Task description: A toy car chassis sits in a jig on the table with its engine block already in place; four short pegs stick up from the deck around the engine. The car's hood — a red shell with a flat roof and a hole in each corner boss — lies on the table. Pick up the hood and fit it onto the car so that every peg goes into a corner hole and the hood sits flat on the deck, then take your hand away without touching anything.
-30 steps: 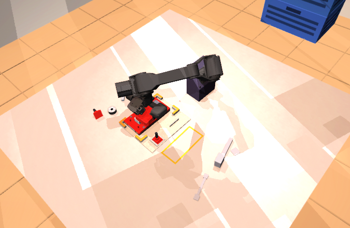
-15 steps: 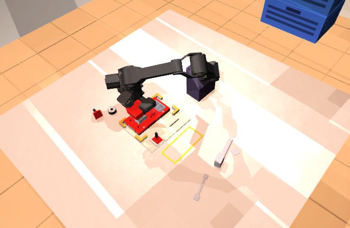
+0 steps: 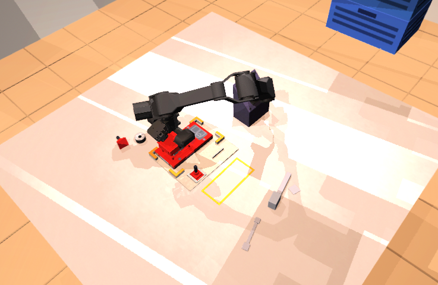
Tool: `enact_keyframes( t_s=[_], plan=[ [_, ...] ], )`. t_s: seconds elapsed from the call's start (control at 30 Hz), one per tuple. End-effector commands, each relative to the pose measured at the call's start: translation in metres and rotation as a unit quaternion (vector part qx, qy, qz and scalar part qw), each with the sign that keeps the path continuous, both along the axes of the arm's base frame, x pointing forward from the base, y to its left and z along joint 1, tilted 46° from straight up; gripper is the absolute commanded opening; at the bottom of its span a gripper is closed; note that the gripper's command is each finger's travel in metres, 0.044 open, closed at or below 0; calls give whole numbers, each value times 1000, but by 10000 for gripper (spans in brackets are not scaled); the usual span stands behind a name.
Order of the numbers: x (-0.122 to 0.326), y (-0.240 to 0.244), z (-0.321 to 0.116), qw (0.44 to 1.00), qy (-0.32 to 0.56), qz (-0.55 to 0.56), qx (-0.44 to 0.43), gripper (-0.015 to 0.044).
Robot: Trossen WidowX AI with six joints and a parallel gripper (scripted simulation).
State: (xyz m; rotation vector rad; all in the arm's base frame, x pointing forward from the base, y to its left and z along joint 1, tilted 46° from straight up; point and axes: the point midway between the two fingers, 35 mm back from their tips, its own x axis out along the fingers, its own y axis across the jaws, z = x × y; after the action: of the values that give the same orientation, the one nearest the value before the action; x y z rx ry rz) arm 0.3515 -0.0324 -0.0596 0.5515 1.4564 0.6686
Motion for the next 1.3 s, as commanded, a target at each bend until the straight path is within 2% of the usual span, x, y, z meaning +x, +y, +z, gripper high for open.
enact_keyframes(
  t_s=[0.0,1.27],
  plan=[
    [-3,8,-10,1000,6,-4,4,0],
    [-3,10,-12,1000,6,-4,4,0]
  ],
)
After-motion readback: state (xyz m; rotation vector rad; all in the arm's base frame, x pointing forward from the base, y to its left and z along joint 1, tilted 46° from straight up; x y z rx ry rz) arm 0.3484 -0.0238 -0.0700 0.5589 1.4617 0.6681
